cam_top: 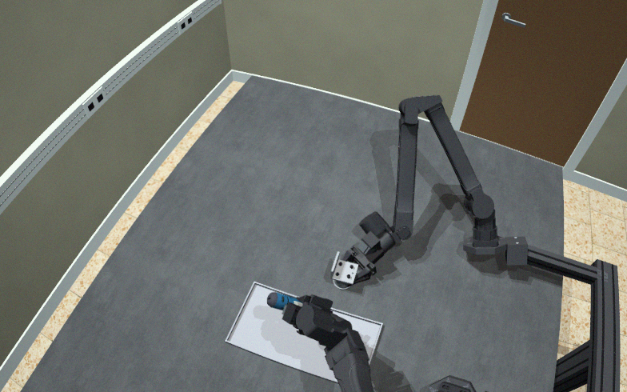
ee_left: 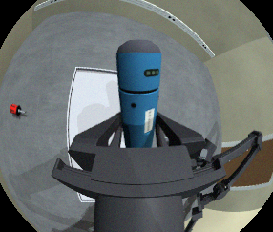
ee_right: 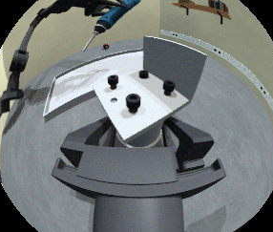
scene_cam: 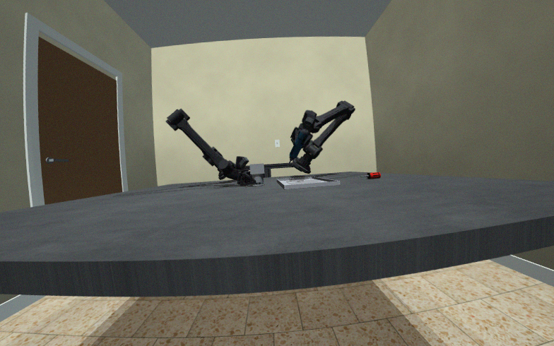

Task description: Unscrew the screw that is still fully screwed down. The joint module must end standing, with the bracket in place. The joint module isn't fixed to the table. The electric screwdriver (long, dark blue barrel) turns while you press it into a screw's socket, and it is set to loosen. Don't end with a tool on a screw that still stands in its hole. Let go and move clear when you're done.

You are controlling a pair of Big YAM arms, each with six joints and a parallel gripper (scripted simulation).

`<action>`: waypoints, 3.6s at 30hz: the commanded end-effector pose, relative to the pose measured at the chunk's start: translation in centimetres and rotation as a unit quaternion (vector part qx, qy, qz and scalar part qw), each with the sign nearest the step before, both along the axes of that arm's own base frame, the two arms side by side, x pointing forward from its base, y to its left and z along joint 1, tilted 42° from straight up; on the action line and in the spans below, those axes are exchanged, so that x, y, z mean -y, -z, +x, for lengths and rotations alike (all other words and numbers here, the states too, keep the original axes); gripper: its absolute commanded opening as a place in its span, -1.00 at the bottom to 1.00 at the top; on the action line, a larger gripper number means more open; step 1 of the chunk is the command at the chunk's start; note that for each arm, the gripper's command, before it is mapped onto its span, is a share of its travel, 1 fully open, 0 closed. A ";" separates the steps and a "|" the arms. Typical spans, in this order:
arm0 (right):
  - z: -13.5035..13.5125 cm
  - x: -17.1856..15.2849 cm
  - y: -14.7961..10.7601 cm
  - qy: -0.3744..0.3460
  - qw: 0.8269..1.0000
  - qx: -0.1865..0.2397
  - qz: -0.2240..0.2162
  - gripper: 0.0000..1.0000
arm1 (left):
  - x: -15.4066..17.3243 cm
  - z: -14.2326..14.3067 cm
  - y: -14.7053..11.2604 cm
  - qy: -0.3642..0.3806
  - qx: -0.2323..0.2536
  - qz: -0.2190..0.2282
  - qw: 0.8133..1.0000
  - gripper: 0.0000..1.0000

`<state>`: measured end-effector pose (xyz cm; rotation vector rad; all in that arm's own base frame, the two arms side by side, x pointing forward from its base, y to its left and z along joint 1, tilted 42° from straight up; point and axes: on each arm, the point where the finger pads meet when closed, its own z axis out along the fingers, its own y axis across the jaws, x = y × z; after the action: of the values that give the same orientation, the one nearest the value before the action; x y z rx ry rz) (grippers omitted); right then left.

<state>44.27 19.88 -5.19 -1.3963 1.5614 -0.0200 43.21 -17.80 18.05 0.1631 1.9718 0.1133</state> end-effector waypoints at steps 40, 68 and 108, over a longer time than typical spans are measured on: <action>0.2 -0.3 -0.4 -0.001 1.000 0.006 0.004 0.17 | 10.3 -3.8 1.3 0.169 0.096 0.093 0.976 -0.17; 0.2 -0.3 -0.4 -0.001 1.000 0.006 0.004 0.17 | 14.1 -7.1 2.3 0.237 0.150 0.141 0.949 -0.17; 0.2 -0.3 -0.4 -0.001 1.000 0.006 0.004 0.17 | 18.9 -13.7 2.9 0.326 0.252 0.210 0.887 -0.17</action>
<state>44.27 19.88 -5.19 -1.3963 1.5614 -0.0200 30.87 -35.06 13.88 0.9548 1.3477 0.1431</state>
